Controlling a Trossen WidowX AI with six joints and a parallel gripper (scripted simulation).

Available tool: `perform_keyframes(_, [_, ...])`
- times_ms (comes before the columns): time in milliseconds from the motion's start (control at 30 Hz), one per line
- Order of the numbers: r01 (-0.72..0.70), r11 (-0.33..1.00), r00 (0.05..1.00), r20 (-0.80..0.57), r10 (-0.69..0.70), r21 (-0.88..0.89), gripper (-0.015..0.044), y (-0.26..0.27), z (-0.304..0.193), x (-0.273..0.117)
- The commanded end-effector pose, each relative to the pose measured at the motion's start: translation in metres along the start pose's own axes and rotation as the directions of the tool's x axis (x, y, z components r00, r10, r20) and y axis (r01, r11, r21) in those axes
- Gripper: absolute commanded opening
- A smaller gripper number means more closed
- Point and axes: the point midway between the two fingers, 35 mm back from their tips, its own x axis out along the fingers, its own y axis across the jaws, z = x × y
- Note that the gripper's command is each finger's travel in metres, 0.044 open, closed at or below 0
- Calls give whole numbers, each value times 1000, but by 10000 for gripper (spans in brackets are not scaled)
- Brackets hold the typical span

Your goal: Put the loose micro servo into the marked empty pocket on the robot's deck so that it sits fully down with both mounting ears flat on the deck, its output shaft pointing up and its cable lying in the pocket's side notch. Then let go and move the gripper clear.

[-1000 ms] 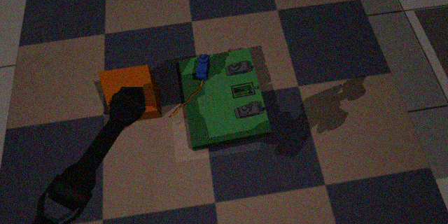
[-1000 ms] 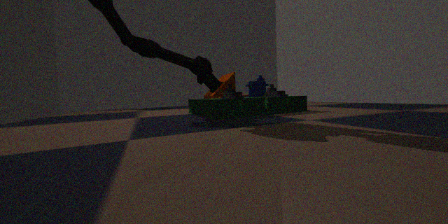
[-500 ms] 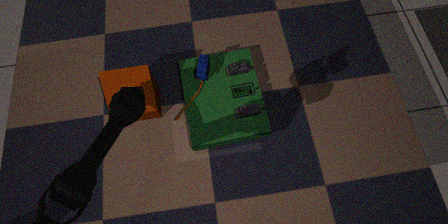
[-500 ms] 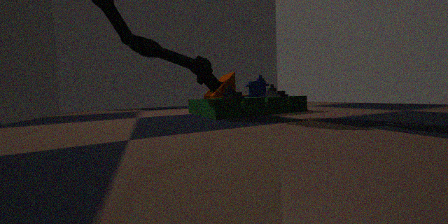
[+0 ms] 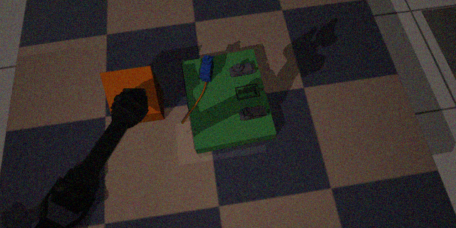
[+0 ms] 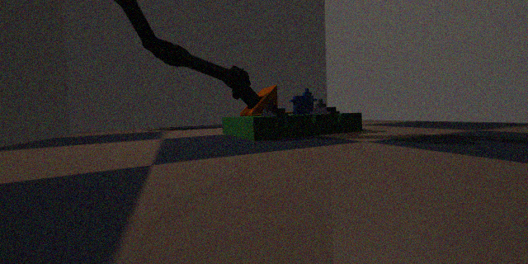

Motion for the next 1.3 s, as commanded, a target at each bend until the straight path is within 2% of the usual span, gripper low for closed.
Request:
perform_keyframes(0, [30, 999, 1000, -5, -30, 23, 440, -12, -4, 3])
perform_keyframes(233, [60, 997, 998, -10, -59, 56, 440, -25, -7, 7])
perform_keyframes(833, [248, 942, 969, -43, -245, 224, 440, -102, -33, 21])
perform_keyframes(1267, [497, 754, 862, -146, -485, 429, 440, -207, -82, 21])
